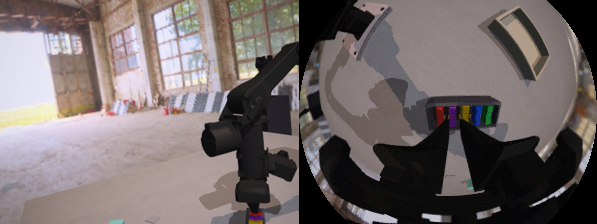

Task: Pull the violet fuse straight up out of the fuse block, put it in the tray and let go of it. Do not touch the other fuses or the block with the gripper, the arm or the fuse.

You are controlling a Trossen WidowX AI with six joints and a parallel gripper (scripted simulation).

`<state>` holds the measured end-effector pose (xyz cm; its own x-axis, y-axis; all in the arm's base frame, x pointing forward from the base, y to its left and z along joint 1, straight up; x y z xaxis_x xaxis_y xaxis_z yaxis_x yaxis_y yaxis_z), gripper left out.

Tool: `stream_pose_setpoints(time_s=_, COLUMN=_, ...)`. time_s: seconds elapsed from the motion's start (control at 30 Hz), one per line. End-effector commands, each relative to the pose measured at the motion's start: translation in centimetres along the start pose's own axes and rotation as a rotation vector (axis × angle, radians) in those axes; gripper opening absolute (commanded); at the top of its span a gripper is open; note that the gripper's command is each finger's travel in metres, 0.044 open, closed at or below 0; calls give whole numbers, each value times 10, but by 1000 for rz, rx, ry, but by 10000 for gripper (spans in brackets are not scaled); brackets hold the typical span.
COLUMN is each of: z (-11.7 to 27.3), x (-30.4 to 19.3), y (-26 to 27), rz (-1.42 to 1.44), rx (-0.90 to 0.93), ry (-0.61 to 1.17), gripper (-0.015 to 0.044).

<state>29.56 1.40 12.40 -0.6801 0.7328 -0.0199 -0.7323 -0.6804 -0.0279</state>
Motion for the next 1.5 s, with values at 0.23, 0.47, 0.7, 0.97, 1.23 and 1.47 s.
stream_pose_setpoints(time_s=0.23, z=-10, x=0, y=1, rz=5, rx=6, ry=3, gripper=64)
stream_pose_setpoints(time_s=0.47, z=-10, x=0, y=1, rz=5, rx=6, ry=3, gripper=64)
stream_pose_setpoints(time_s=0.7, z=-12, x=0, y=1, rz=5, rx=6, ry=3, gripper=64)
stream_pose_setpoints(time_s=0.97, z=-19, x=0, y=1, rz=5, rx=6, ry=3, gripper=64)
stream_pose_setpoints(time_s=1.23, z=-20, x=0, y=1, rz=5, rx=6, ry=3, gripper=64)
stream_pose_setpoints(time_s=1.47, z=-19, x=1, y=0, rz=1, rx=2, ry=-1, gripper=17)
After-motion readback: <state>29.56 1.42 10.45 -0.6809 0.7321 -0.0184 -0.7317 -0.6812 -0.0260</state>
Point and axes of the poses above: the point midway between the two fingers, 35 mm back from their tips, its own z axis back along the fingers, its own y axis across the jaws, x = y × z, the point moved 4 cm from there along z, back along the fingers, and after that the axes turned 8 degrees about -z, right-handed, at the moved point
